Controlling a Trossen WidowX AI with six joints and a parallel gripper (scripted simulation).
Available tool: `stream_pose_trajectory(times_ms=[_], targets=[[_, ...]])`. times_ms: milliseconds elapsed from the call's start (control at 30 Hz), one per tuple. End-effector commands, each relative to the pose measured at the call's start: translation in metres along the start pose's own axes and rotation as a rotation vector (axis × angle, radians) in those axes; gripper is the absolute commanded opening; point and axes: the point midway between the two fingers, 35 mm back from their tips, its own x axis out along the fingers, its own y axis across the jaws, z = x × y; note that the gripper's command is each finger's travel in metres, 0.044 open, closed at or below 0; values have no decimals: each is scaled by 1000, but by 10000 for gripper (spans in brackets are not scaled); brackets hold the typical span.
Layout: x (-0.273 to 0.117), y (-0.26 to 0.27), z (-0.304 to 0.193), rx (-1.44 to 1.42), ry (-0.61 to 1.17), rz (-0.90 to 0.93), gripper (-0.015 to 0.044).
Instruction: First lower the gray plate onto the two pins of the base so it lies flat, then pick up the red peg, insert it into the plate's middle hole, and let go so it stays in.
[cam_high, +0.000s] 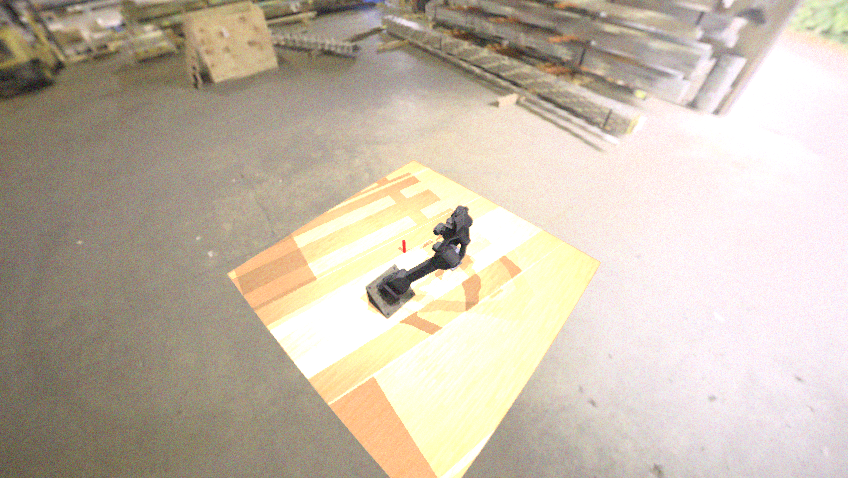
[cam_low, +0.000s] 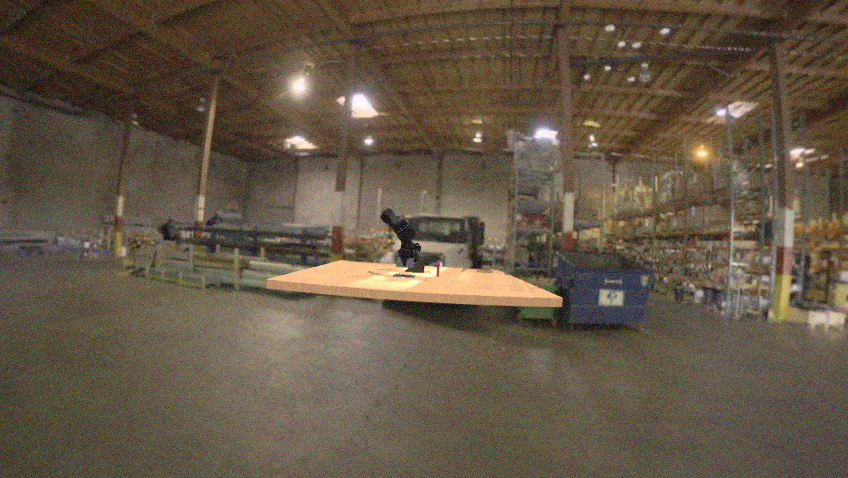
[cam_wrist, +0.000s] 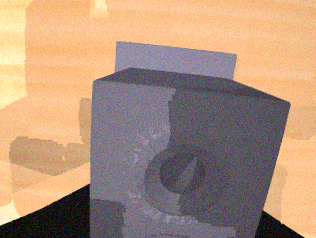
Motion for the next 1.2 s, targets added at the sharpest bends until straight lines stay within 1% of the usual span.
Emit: stream_pose_trajectory(times_ms=[0,200,433,833,1167], targets=[[3,0,-1,-3,3,0,0],[16,0,-1,-3,4,0,0],[20,0,-1,-3,4,0,0],[39,0,-1,-2,5,0,0],[39,-1,-1,1,2,-2,0]])
